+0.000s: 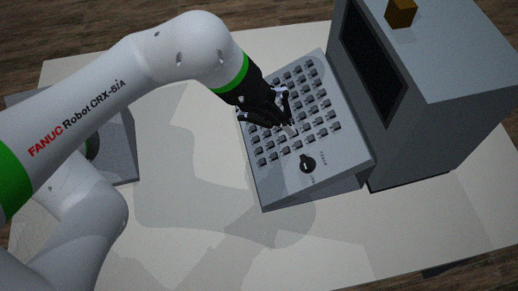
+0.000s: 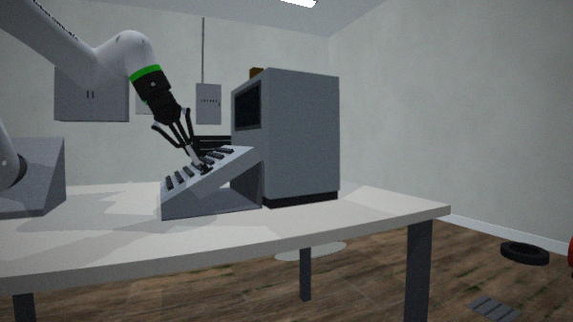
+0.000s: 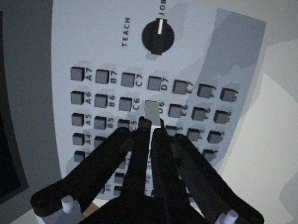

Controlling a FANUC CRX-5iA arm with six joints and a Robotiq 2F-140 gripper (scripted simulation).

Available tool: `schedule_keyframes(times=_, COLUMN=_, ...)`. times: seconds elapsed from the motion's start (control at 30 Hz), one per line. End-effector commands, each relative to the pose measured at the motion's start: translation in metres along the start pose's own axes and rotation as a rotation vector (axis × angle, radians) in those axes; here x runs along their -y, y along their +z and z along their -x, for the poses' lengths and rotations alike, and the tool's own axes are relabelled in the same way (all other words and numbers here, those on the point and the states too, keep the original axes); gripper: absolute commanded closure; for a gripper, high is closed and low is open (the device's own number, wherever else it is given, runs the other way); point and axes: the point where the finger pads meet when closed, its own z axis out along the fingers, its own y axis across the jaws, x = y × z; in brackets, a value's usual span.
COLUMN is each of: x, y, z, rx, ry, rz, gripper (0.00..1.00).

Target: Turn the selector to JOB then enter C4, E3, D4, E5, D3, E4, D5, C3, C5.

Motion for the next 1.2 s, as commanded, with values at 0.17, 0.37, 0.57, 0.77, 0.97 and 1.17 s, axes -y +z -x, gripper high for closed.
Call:
schedule_keyframes(times=0.17, x=0.000, y=-0.014, z=0.000, rx=0.000, ry=0.000, rz=0.000, gripper=1.00)
schedule_keyframes(times=0.37, x=0.000, y=-0.019, z=0.000, rx=0.000, ry=0.000, rz=0.000, gripper=1.00)
schedule_keyframes(times=0.57, x=0.000, y=-0.022, z=0.000, rx=0.000, ry=0.000, rz=0.000, gripper=1.00)
schedule_keyframes(times=0.77, x=0.000, y=-0.022, z=0.000, rx=0.000, ry=0.000, rz=0.000, gripper=1.00)
schedule_keyframes(times=0.97, x=0.000, y=-0.022, z=0.000, rx=0.000, ry=0.000, rz=0.000, gripper=1.00)
schedule_keyframes(times=1.17, x=0.000, y=-0.022, z=0.000, rx=0.000, ry=0.000, rz=0.000, gripper=1.00)
